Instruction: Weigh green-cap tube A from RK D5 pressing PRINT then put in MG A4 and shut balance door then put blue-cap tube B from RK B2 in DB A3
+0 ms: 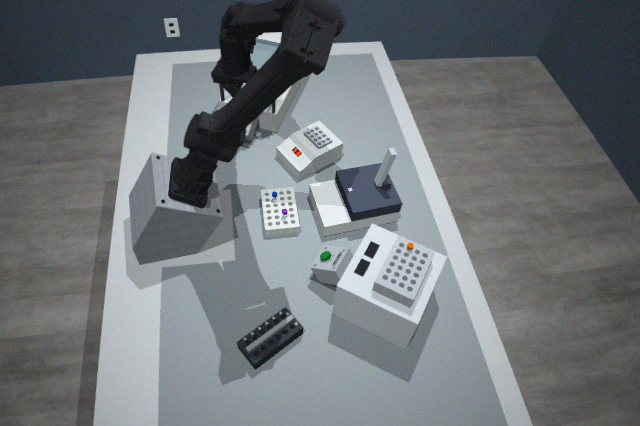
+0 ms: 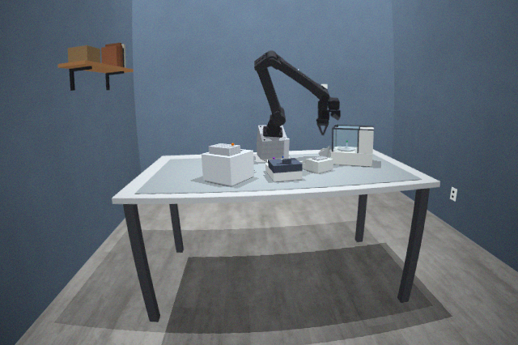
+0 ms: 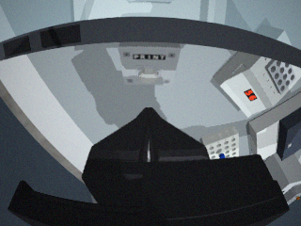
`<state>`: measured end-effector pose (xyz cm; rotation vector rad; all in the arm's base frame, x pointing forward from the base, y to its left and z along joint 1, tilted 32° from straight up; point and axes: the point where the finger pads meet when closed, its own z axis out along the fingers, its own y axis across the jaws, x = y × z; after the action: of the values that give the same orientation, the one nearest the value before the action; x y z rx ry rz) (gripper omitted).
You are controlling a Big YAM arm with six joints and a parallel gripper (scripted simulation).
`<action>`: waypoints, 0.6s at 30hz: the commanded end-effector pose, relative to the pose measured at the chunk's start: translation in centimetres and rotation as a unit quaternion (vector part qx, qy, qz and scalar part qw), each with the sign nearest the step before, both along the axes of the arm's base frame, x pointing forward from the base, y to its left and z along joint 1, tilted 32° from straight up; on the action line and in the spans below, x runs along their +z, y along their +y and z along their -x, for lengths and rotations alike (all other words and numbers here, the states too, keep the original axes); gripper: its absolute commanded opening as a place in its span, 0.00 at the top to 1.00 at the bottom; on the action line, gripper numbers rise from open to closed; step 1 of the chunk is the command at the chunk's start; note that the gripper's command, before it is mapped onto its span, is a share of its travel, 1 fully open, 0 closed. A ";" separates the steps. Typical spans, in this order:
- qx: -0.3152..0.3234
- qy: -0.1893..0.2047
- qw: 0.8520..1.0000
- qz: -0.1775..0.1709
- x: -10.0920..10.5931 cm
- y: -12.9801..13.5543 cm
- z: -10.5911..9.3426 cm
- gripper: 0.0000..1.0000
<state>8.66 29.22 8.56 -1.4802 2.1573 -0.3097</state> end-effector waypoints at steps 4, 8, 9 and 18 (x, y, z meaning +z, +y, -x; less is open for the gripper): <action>0.005 0.002 1.000 -0.010 0.8 0.9 0.0 1.00; 0.005 0.002 1.000 -0.010 0.8 0.9 0.0 1.00; 0.005 0.002 1.000 -0.010 0.8 0.9 0.0 1.00; 0.048 -0.032 0.995 -0.078 0.1 -0.3 0.6 1.00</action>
<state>8.62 27.93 7.78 -1.4445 2.0617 -0.2150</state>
